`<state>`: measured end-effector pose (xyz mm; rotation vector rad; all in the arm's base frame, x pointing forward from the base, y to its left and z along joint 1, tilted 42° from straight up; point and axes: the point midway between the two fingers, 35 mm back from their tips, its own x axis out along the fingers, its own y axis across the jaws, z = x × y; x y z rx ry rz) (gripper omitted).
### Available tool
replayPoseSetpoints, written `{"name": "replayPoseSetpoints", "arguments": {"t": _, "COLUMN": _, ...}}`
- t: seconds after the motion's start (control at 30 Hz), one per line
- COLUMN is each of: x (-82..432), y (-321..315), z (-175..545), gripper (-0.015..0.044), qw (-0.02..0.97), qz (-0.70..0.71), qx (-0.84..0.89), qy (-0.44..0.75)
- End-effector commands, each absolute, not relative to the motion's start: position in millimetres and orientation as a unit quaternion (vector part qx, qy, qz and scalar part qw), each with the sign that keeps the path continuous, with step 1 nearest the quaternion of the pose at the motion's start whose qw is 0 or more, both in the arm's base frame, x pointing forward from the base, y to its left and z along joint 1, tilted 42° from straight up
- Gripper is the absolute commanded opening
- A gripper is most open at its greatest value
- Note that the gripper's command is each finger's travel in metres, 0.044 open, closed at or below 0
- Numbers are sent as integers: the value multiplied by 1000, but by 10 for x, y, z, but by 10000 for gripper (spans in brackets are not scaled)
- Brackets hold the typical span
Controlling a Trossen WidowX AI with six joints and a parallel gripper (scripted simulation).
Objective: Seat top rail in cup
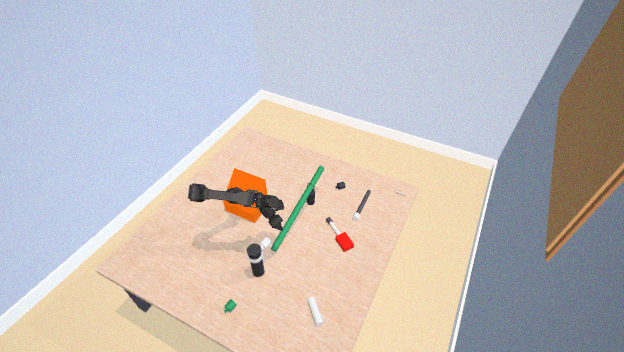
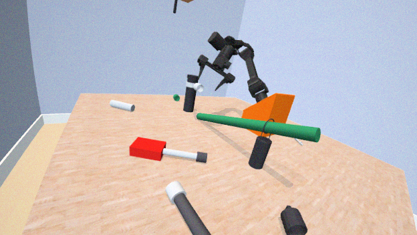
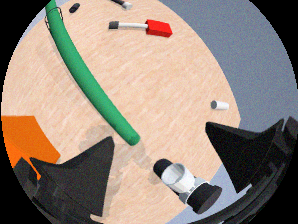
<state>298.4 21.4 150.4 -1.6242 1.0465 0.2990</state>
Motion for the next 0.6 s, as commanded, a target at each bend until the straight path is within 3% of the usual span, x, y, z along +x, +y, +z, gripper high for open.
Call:
{"name": "replayPoseSetpoints", "arguments": {"t": 0.0, "x": 2852, "y": 737, "z": 1477, "gripper": 440, "qw": 713, "qz": -8, "qx": -524, "qy": 466}}
{"name": "replayPoseSetpoints", "arguments": {"t": 0.57, "x": 2670, "y": 1176, "z": 1500, "gripper": 440, "qw": 827, "qz": -142, "qx": -341, "qy": 423}}
